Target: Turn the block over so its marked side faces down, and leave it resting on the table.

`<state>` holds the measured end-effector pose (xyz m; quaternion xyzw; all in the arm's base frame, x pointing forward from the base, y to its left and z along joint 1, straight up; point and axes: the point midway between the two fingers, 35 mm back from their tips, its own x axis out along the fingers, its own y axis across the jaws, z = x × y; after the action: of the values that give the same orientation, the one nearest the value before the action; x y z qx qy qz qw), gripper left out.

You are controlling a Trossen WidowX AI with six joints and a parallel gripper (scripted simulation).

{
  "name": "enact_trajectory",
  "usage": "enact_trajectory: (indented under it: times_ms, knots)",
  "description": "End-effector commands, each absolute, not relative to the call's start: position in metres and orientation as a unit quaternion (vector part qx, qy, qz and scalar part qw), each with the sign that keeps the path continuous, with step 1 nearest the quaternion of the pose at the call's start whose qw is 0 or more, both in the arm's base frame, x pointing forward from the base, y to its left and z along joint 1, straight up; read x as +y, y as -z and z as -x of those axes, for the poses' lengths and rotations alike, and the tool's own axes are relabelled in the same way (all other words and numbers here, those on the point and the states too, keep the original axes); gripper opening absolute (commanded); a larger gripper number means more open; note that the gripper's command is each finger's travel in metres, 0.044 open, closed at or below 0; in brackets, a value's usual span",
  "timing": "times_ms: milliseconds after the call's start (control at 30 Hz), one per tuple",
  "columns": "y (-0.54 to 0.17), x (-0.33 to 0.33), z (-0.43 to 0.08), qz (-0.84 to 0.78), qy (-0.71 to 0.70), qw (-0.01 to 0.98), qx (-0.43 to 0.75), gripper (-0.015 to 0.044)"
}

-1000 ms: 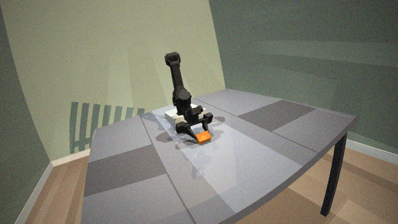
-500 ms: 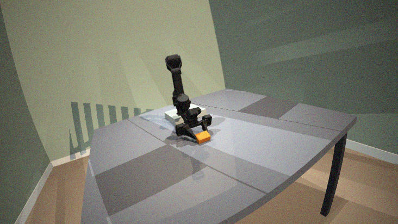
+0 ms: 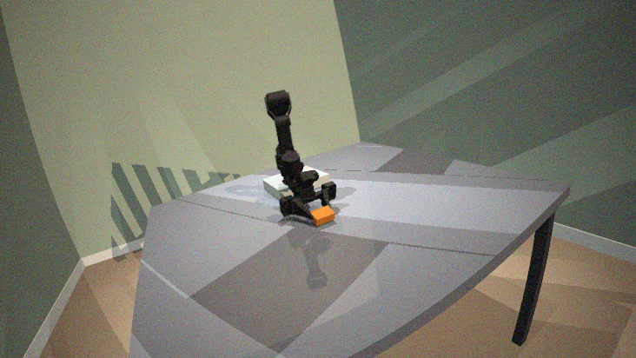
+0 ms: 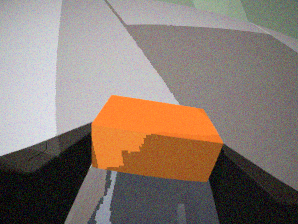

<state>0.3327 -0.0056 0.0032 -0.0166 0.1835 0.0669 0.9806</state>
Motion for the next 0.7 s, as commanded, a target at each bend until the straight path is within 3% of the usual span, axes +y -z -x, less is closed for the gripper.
enact_trajectory:
  times_ms: [0, 300, 667]
  knots:
    - [-0.005, -0.005, -0.3316, 0.015, -0.068, 0.981, 0.179, 0.0]
    - [-0.005, -0.005, -0.3316, 0.015, -0.068, 0.981, 0.179, 0.0]
    - [-0.005, -0.005, -0.3316, 0.015, -0.068, 0.981, 0.179, 0.0289]
